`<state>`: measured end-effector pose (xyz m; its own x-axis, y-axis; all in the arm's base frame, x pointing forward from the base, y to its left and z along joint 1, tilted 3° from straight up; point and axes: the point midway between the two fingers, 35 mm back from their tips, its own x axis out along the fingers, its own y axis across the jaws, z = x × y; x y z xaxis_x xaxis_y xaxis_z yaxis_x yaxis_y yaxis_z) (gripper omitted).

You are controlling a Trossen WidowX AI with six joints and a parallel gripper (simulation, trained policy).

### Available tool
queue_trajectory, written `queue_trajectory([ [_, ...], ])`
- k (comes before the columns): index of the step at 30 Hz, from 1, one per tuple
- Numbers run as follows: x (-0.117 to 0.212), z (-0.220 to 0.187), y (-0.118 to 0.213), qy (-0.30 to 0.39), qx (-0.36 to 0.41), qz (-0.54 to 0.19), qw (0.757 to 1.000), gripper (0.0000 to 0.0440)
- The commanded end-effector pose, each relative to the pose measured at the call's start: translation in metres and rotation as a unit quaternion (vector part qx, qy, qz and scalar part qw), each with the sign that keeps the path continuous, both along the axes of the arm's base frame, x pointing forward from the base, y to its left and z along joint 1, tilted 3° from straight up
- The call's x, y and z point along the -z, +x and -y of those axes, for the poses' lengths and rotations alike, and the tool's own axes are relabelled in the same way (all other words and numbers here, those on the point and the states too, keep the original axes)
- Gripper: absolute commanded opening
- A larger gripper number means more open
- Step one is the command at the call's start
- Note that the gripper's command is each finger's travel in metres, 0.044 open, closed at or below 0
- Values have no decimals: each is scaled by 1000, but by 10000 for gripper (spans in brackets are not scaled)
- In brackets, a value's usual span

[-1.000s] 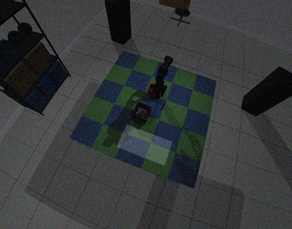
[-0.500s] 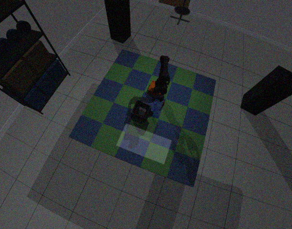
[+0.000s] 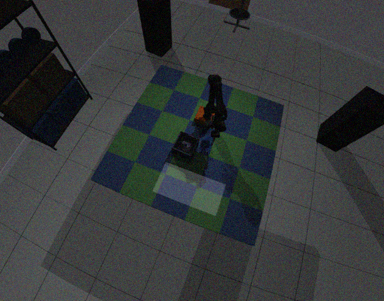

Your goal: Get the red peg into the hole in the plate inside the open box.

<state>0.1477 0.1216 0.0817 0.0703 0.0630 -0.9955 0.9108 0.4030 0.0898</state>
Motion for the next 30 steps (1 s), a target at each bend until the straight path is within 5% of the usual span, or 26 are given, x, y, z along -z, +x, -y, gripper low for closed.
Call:
queue_trajectory([
  [1, 21, -4, -2, -11, -29, 7, 999, 440],
  [14, 70, -16, 0, 6, -51, 37, 998, 414],
  [30, 75, -22, -3, 37, -60, -5, 997, 16],
])
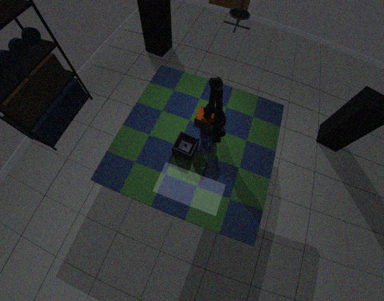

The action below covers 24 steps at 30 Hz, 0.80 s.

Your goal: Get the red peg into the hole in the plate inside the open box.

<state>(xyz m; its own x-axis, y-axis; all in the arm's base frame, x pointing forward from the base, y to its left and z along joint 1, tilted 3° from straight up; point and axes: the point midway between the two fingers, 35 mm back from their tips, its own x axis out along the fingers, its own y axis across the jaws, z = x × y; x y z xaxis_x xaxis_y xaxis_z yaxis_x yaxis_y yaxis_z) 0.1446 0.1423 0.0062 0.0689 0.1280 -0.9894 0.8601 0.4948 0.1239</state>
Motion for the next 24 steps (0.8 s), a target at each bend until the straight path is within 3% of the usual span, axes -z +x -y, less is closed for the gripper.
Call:
queue_trajectory([
  [1, -1, -1, 1, 9, -6, -13, 1000, 0],
  [24, -95, 16, 71, -42, -66, 114, 990, 0],
])
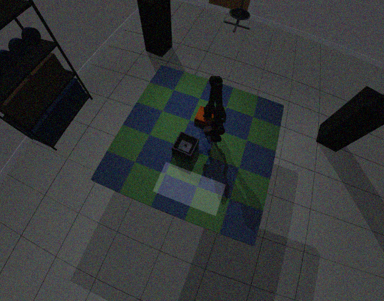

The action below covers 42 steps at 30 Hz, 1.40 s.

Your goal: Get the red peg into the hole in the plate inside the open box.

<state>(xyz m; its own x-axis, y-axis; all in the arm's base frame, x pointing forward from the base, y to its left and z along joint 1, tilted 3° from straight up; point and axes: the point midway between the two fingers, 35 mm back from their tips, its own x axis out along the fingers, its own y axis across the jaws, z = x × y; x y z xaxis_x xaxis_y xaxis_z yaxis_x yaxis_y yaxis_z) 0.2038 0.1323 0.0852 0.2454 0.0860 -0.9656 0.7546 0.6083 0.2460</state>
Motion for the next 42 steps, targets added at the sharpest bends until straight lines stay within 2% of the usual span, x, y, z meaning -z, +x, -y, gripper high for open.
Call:
queue_trajectory([
  [1, -20, 8, 15, -13, -3, 22, 1000, 0],
  [8, -36, 30, 41, -32, 11, 42, 999, 0],
  [20, -43, 73, 76, -57, 50, 51, 996, 0],
  [42, -21, 135, 119, -68, 106, 32, 992, 9],
])
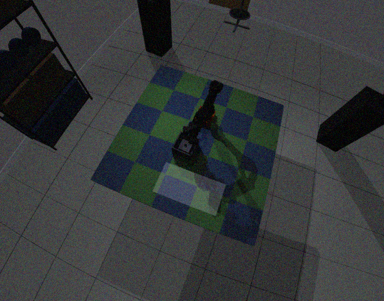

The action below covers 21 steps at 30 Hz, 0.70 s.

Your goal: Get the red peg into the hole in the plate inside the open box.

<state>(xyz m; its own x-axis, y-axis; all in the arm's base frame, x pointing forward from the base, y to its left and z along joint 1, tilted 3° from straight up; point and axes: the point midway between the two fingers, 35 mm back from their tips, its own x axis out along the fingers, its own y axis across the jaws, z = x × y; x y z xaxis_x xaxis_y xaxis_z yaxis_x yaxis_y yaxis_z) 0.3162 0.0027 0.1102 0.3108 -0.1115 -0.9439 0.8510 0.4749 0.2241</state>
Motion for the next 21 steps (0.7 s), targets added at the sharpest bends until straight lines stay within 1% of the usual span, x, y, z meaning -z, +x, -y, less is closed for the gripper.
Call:
queue_trajectory([
  [1, 6, 7, 8, 6, 3, -5, 1000, 10],
  [12, 36, 16, 19, 17, 4, -37, 999, 19],
  [14, 43, 18, 20, 16, 1, -45, 999, 45],
  [18, 53, 21, 23, 11, -8, -58, 998, 144],
  [19, 55, 22, 23, 9, -12, -63, 998, 160],
  [21, 57, 23, 24, 9, -12, -70, 997, 163],
])
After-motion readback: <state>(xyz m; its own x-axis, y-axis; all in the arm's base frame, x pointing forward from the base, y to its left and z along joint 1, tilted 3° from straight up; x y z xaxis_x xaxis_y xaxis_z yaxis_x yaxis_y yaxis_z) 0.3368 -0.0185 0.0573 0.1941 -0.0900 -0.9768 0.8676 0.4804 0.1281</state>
